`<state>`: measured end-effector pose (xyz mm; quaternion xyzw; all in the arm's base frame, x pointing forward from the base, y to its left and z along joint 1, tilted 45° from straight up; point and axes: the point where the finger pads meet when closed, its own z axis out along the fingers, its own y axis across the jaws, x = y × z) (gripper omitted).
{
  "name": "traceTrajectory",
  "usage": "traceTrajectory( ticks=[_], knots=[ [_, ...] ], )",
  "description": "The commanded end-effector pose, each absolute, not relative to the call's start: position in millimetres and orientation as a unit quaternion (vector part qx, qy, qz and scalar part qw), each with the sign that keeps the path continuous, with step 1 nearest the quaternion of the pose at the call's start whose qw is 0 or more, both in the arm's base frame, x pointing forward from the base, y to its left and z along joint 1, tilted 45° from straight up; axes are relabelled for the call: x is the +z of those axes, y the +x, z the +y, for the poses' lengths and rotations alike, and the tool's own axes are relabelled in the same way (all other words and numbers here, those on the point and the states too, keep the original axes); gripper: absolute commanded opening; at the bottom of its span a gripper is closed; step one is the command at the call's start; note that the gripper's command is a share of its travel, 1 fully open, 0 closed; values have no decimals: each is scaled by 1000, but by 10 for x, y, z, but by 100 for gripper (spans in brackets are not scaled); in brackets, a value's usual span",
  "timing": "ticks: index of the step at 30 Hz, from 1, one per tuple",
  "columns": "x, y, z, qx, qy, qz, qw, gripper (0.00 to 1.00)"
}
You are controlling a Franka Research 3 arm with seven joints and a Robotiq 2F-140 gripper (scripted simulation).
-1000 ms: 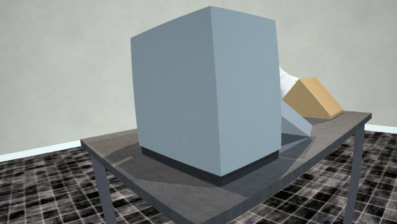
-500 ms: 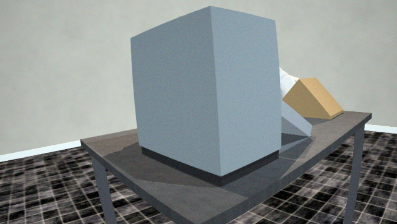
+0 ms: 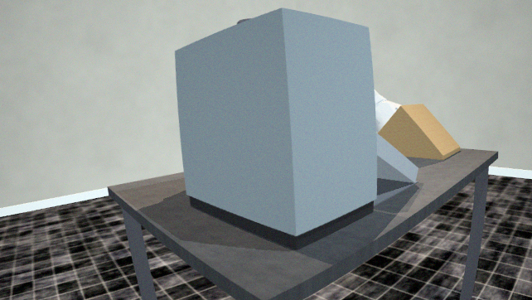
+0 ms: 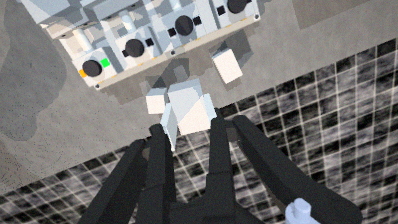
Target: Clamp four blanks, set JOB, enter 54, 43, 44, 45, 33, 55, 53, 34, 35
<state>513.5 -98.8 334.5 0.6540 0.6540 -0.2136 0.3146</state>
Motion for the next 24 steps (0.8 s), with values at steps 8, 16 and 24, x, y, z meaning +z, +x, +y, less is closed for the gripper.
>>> traceTrajectory(
  ticks=[8, 16, 24],
  knots=[
    [3231, 5097, -833, -193, 694, 612, 327, 0],
    [2906, 4993, -491, -142, 776, 505, 351, 0],
    [2536, 4819, -137, -125, 809, 453, 354, 0]
  ],
)
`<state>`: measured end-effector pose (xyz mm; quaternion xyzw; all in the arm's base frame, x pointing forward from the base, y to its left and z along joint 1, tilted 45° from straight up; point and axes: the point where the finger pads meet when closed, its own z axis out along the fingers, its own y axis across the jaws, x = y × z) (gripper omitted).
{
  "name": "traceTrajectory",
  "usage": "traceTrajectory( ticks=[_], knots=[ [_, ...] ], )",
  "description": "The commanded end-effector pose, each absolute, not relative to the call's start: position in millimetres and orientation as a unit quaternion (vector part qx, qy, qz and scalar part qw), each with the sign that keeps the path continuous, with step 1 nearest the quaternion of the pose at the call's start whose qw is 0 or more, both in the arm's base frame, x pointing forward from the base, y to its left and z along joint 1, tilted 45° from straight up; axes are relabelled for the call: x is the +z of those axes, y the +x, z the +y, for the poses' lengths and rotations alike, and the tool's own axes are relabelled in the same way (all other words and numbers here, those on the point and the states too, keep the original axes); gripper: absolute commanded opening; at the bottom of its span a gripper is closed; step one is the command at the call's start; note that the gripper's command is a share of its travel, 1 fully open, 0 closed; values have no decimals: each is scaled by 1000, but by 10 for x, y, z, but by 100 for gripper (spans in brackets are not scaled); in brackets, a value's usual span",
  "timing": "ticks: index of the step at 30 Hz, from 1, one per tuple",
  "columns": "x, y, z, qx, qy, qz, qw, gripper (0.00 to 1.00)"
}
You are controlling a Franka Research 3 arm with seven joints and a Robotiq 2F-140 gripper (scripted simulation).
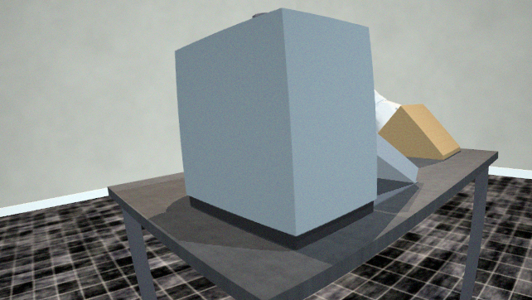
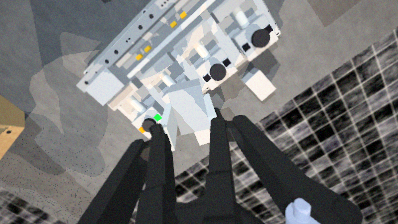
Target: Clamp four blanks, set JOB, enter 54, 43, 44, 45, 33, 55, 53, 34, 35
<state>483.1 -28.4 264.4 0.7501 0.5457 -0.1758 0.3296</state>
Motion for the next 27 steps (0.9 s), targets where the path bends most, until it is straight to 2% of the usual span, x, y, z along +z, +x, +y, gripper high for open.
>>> traceTrajectory(
  ticks=[1, 13, 27],
  knots=[
    [2536, 4819, -137, -125, 809, 453, 354, 0],
    [2046, 4497, 270, -87, 864, 341, 360, 0],
    [1946, 4417, 344, -27, 906, 204, 370, 0]
  ],
)
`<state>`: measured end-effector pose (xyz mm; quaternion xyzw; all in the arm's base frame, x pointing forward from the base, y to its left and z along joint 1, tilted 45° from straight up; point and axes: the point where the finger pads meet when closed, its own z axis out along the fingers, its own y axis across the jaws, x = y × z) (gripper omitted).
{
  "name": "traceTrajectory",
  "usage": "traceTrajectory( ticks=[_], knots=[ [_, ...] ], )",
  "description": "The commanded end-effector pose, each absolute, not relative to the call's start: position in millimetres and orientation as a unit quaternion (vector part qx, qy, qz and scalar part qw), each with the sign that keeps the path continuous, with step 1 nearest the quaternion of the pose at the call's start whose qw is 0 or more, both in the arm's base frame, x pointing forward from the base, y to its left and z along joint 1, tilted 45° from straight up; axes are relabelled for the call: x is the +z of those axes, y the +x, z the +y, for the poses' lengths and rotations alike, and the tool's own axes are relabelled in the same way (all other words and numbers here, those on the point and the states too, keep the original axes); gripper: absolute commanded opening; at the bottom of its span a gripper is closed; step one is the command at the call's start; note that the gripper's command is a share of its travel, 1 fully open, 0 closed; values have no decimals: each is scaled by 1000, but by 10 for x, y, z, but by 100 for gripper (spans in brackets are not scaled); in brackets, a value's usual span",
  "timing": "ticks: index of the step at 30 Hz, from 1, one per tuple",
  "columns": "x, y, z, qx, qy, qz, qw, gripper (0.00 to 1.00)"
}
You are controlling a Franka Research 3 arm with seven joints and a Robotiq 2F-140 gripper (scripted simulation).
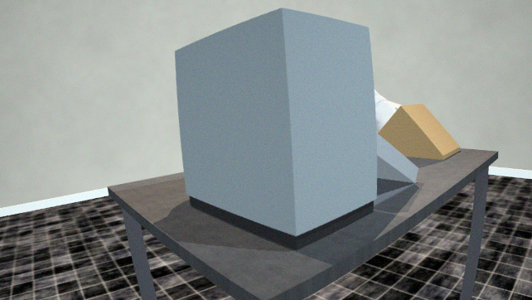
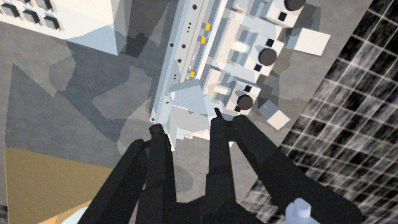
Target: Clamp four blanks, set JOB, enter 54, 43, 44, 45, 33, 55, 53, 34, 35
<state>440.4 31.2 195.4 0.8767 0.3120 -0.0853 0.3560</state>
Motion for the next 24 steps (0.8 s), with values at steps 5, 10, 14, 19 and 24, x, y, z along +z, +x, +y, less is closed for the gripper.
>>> traceTrajectory(
  ticks=[5, 10, 14, 19, 24],
  knots=[
    [1946, 4417, 344, -1, 916, 149, 373, 0],
    [1946, 4417, 344, 26, 921, 99, 376, 0],
    [1946, 4417, 344, 43, 922, 69, 378, 0],
    [1946, 4417, 344, 43, 922, 69, 378, 0],
    [1946, 4417, 344, 43, 922, 69, 378, 0]
  ],
)
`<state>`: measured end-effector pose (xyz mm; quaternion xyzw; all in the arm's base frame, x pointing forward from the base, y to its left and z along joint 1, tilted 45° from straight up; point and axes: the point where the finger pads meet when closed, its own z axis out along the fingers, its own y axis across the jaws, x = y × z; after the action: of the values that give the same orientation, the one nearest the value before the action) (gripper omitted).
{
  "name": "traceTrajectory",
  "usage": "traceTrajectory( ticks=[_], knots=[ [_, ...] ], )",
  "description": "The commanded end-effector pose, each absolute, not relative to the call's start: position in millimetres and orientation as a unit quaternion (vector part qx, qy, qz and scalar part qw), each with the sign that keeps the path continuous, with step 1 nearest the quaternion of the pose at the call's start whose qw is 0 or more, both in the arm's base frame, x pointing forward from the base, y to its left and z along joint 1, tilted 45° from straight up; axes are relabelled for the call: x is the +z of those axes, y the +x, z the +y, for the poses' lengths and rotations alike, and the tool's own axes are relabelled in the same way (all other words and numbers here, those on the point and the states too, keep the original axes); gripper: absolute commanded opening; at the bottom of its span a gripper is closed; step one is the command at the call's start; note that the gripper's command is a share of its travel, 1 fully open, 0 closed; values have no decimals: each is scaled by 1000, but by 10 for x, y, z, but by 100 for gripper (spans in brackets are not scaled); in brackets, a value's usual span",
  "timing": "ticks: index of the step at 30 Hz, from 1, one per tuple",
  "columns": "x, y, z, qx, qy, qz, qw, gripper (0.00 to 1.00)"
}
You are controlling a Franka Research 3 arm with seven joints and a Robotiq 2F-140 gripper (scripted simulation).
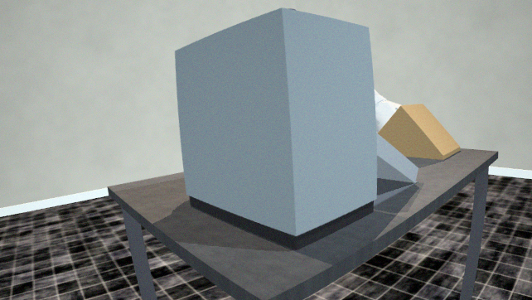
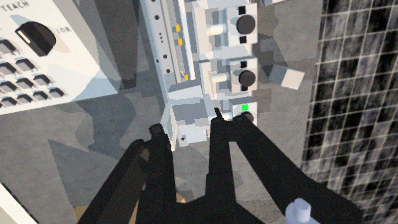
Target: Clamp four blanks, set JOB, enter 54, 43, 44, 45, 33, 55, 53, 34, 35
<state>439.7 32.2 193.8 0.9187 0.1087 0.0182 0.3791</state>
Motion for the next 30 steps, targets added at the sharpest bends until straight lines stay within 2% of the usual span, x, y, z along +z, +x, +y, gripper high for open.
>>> traceTrajectory(
  ticks=[1, 30],
  knots=[
    [1946, 4417, 344, 43, 922, 69, 378, 0],
    [1960, 4438, 365, 48, 923, 56, 377, 0]
  ],
)
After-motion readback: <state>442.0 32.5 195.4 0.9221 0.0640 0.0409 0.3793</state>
